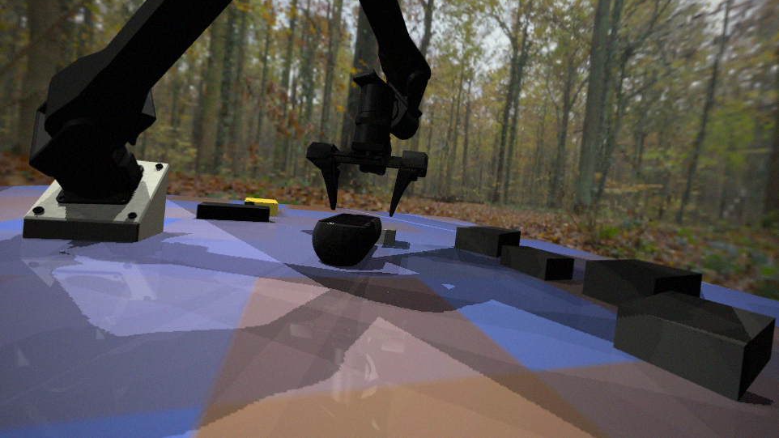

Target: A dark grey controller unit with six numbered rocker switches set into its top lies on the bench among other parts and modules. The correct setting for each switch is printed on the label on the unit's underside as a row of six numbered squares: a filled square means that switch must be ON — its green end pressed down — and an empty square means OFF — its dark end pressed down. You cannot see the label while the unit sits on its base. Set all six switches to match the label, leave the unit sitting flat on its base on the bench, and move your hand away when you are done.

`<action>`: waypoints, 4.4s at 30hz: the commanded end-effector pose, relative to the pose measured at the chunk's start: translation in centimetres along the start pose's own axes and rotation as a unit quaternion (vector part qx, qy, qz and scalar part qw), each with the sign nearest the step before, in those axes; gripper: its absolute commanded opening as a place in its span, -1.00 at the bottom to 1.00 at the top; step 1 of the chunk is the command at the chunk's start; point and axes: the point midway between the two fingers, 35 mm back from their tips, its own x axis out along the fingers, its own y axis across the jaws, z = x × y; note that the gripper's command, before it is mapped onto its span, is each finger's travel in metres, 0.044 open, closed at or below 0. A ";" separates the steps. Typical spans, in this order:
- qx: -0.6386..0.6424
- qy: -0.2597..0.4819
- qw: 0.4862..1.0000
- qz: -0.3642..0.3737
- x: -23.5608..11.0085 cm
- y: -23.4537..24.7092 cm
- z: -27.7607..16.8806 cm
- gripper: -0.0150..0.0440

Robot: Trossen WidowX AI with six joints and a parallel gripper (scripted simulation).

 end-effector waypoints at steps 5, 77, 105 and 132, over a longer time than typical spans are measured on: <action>-0.004 0.003 1.000 -0.001 1.5 0.1 0.1 1.00; -0.004 -0.036 0.999 0.000 -0.9 0.1 -2.2 0.65; -0.005 -0.066 0.998 0.000 -2.4 0.1 -4.0 0.65; -0.005 -0.095 0.995 0.000 -3.5 0.0 -5.9 0.65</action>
